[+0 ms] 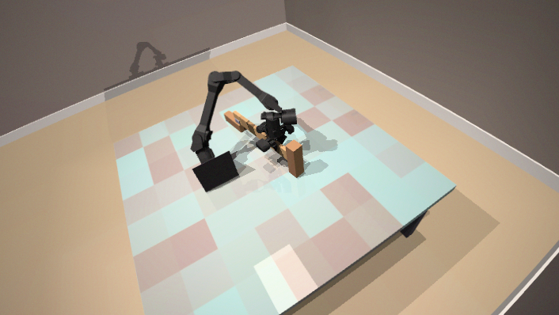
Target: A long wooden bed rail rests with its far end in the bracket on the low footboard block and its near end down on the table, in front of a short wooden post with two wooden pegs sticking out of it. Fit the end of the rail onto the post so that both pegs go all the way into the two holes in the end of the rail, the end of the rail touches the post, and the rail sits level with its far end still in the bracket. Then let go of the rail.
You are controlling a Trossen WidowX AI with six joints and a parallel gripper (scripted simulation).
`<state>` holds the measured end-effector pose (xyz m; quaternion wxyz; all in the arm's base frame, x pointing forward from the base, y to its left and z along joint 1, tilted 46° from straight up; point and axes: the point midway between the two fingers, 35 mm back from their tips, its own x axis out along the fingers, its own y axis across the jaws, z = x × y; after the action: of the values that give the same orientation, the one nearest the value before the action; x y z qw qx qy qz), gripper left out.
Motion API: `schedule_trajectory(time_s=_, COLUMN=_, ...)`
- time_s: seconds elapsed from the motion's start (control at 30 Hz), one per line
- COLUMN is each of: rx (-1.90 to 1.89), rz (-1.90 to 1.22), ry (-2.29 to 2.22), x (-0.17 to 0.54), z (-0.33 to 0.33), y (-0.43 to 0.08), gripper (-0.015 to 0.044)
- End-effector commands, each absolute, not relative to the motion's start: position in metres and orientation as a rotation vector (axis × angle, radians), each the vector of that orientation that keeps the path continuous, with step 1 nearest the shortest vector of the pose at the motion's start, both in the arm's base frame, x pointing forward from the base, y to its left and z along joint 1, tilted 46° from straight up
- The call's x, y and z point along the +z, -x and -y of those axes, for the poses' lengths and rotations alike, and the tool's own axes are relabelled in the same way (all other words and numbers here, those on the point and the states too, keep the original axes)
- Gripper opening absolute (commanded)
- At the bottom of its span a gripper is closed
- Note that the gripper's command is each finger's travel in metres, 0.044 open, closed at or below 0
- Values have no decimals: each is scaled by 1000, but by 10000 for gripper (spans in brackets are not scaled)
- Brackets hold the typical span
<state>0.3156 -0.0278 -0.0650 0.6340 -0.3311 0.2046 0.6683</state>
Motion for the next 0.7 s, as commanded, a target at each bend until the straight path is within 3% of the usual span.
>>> schedule_trajectory(time_s=0.0, rx=1522, rz=-468, ry=764, x=-66, z=32, y=-317, gripper=0)
schedule_trajectory(time_s=0.67, rx=1521, rz=-468, ry=764, x=-70, z=36, y=-318, gripper=0)
